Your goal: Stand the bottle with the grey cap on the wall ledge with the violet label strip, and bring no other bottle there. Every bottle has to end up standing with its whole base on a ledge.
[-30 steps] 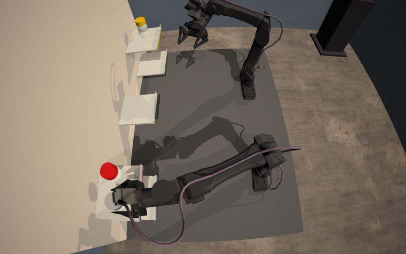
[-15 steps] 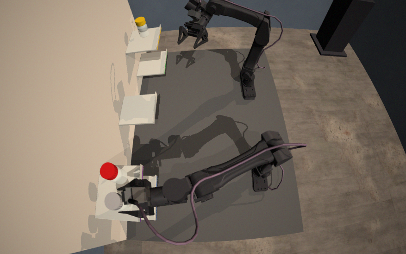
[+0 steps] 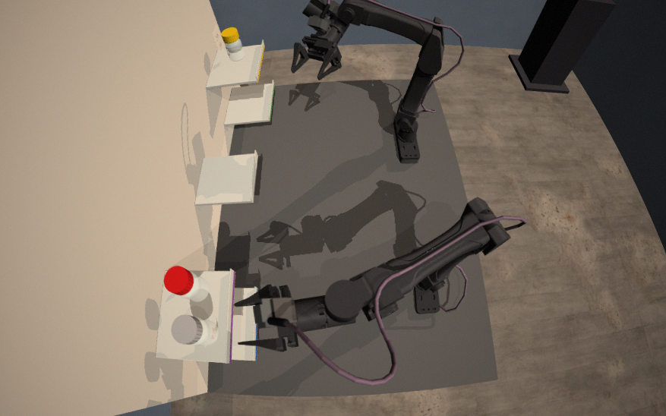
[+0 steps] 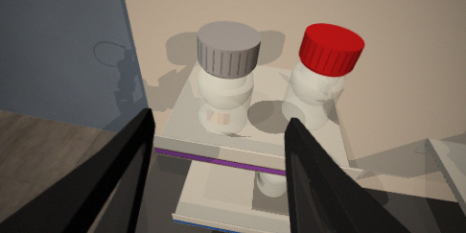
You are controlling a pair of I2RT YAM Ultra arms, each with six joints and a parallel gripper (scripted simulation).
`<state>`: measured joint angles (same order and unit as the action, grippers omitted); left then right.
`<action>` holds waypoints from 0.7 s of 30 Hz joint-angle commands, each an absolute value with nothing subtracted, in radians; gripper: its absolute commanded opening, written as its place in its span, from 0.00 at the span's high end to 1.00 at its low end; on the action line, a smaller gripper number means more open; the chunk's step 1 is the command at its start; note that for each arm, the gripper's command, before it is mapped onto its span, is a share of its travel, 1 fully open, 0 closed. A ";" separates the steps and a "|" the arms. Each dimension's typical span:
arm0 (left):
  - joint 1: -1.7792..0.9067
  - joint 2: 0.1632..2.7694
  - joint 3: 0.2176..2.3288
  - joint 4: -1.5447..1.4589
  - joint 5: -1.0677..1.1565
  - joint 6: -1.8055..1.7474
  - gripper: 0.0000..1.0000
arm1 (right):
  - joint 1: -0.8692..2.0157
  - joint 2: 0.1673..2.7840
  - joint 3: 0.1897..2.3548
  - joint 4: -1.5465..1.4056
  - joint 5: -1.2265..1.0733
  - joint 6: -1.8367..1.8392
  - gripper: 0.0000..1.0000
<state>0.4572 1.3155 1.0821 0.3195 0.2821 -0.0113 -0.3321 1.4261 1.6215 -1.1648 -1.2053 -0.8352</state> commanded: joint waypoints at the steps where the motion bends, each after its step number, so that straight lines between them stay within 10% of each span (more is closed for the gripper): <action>1: 0.459 1.309 1.089 0.297 0.302 -0.005 0.30 | -0.334 1.427 1.656 -1.182 -1.228 -0.842 0.12; 4: 0.465 1.322 1.100 0.363 0.306 0.030 0.00 | -0.334 1.427 1.656 -1.182 -1.228 -0.842 0.12; 21: 0.474 1.364 1.125 0.398 0.307 0.053 0.00 | -0.334 1.427 1.656 -1.182 -1.228 -0.842 0.12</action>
<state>0.4641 1.3590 1.0981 0.3897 0.3000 0.0448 -0.3321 1.4261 1.6215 -1.1648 -1.2053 -0.8352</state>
